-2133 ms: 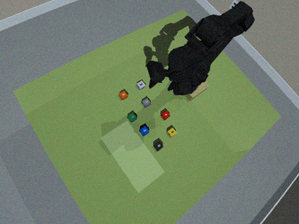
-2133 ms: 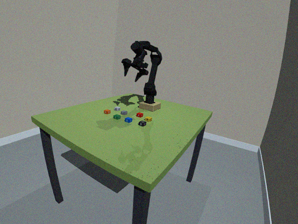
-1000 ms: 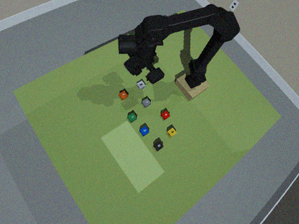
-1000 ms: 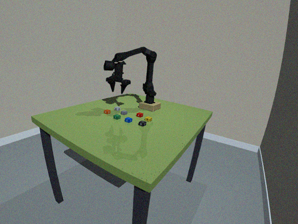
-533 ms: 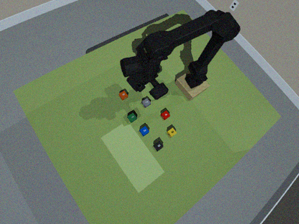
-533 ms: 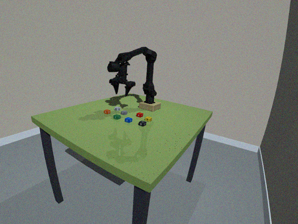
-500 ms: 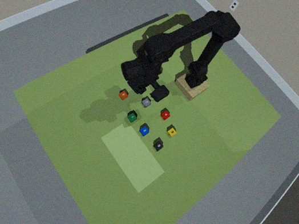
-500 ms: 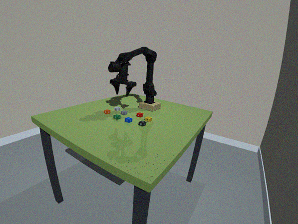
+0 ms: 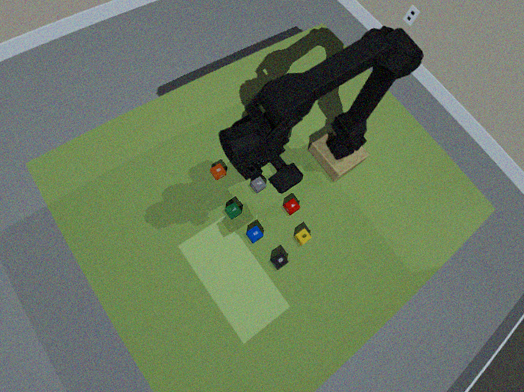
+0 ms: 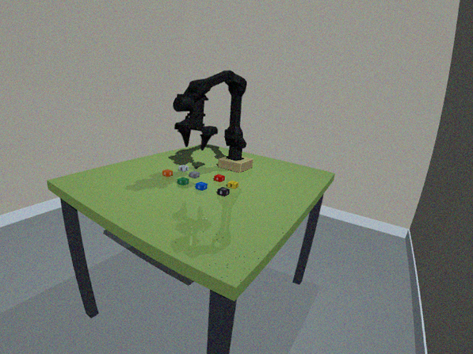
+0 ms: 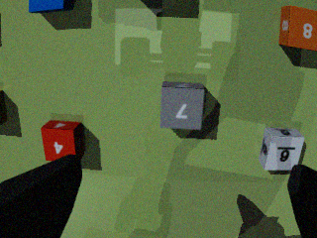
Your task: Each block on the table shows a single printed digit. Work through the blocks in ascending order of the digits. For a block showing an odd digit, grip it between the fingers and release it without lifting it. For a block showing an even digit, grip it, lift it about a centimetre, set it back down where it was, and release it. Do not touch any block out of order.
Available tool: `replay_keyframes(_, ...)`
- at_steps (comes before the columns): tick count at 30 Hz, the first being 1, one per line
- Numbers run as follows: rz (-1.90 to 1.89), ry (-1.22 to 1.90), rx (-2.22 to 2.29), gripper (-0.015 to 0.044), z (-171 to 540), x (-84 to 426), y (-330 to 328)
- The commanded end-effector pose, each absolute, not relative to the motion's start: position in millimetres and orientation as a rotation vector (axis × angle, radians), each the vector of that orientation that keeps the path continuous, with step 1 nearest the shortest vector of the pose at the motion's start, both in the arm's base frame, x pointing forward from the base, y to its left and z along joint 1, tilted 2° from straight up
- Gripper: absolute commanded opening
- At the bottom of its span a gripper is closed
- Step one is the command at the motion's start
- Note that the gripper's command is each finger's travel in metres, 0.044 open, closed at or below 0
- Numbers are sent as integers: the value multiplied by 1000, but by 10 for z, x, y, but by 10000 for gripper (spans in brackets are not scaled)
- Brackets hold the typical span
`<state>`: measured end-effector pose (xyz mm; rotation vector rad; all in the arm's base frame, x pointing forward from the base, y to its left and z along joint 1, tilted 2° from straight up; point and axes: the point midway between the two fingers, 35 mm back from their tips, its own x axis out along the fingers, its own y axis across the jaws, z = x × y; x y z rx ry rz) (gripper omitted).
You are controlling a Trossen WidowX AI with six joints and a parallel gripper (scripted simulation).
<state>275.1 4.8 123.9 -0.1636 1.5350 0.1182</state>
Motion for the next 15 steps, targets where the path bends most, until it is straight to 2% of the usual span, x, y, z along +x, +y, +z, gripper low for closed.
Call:
replay_keyframes(1, 114, 1531, -161, 400, 1248, 2763, 53)
replay_keyframes(8, 122, 1531, -163, 400, 1247, 2741, 100)
replay_keyframes(15, 163, 1535, -172, 400, 1223, 2342, 686)
